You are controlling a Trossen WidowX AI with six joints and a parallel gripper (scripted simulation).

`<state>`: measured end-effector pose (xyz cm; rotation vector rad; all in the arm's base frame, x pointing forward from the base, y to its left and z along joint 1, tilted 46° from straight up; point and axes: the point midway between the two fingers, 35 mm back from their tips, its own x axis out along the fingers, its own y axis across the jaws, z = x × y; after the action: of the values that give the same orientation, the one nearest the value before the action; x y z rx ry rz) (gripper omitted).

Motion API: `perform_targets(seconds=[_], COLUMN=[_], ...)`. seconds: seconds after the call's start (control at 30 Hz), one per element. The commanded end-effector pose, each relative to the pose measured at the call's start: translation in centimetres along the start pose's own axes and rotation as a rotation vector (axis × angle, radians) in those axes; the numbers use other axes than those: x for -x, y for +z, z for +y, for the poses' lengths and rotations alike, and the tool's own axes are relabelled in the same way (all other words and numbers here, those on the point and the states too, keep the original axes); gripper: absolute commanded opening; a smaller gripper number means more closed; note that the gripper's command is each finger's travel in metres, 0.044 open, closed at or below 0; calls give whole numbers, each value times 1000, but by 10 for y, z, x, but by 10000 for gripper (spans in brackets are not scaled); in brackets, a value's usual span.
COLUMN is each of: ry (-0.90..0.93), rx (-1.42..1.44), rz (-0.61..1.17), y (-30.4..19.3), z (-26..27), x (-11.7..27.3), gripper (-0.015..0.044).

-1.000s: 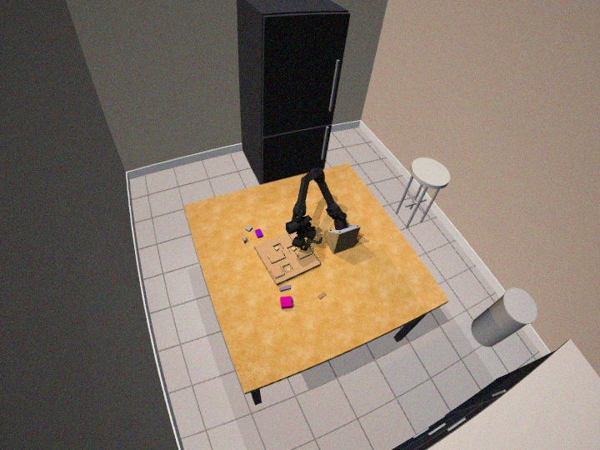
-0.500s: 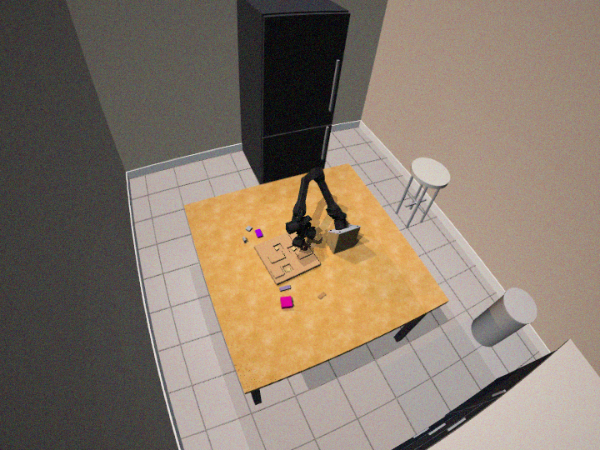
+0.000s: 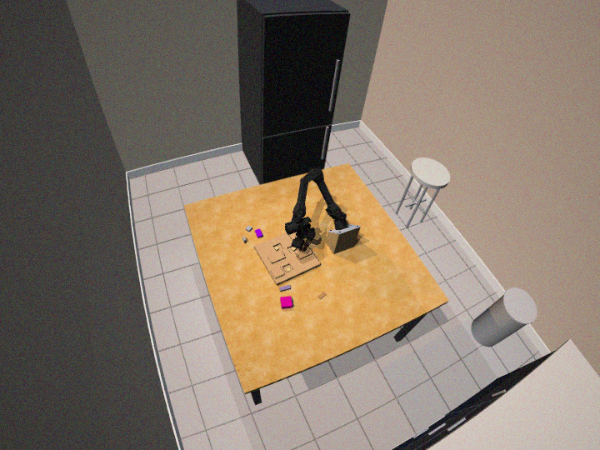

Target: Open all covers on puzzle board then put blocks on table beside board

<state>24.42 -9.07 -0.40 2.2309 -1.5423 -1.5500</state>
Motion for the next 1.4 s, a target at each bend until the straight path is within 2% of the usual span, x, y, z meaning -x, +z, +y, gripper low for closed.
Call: perform_targets(seconds=[0.0, 1.03, 1.37], ry=[6, 7, 3], rx=[10, 10, 2], rz=[0, 0, 0], y=[2, 2, 1], z=[2, 2, 1], x=[-4, -23, -21], gripper=[144, 144, 80])
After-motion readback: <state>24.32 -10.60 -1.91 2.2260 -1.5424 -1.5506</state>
